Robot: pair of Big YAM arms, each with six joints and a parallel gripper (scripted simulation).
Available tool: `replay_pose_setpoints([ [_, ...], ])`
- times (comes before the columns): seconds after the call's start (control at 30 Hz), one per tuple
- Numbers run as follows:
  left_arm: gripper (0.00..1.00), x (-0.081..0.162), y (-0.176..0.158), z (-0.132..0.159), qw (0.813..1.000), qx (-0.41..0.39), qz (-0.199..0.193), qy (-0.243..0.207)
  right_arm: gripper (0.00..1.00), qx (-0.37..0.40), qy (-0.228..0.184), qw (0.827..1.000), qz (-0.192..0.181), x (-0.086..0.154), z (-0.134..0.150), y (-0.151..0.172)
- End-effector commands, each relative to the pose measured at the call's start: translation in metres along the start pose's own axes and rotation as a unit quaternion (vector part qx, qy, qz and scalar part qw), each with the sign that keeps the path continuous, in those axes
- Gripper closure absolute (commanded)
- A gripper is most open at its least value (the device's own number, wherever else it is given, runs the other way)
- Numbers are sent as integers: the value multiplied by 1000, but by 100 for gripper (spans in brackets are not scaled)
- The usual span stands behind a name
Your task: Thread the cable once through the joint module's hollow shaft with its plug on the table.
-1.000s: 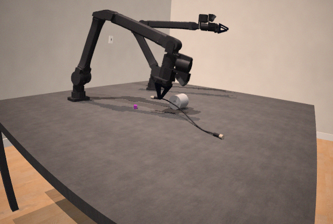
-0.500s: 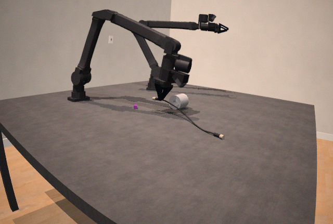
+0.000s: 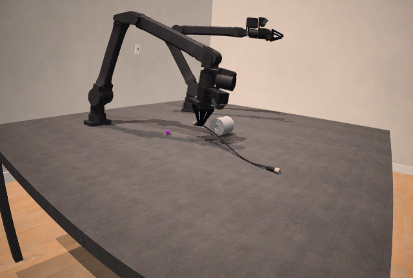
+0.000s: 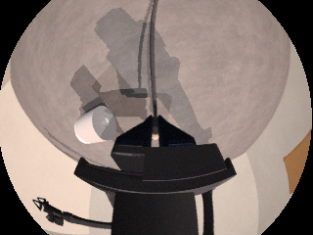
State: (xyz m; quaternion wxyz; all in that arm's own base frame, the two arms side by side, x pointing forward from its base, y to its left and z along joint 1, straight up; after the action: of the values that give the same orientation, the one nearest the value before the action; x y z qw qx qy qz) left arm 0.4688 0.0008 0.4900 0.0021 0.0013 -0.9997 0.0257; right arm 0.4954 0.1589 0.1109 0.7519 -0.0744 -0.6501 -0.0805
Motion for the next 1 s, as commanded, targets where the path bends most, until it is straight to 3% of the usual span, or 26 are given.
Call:
replay_pose_setpoints([
  [0.0, 4, -3, 1, -11, 1000, 1, -1, -13, 100, -70, -27, 997, -21, 19, -7, -3],
  [0.3, 4, -3, 1, -11, 1000, 1, -1, -13, 100, -173, -31, 983, -42, 15, -7, -1],
  [0.4, 4, -3, 1, -11, 1000, 1, -1, -13, 100, -177, -39, 982, -47, 22, -9, 7],
  [0.87, 4, -3, 1, -11, 1000, 1, -1, -13, 100, -339, -26, 937, -77, 9, -7, 2],
  [0.97, 4, -3, 1, -11, 1000, 1, -1, -13, 100, -341, -30, 936, -85, 15, -8, 11],
])
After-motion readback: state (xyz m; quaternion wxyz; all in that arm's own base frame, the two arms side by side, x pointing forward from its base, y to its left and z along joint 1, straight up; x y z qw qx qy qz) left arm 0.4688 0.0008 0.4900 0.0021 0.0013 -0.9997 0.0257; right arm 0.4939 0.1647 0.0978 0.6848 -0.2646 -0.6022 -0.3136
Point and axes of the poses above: on each arm, the point where the finger pads meet when closed, its own x axis back along the fingers, its own y axis across the jaws, z = x × y, the point moved 5 cm from there along x, back along the fingers, and after that the axes turned 3 degrees about x, right-handed, at the moved point
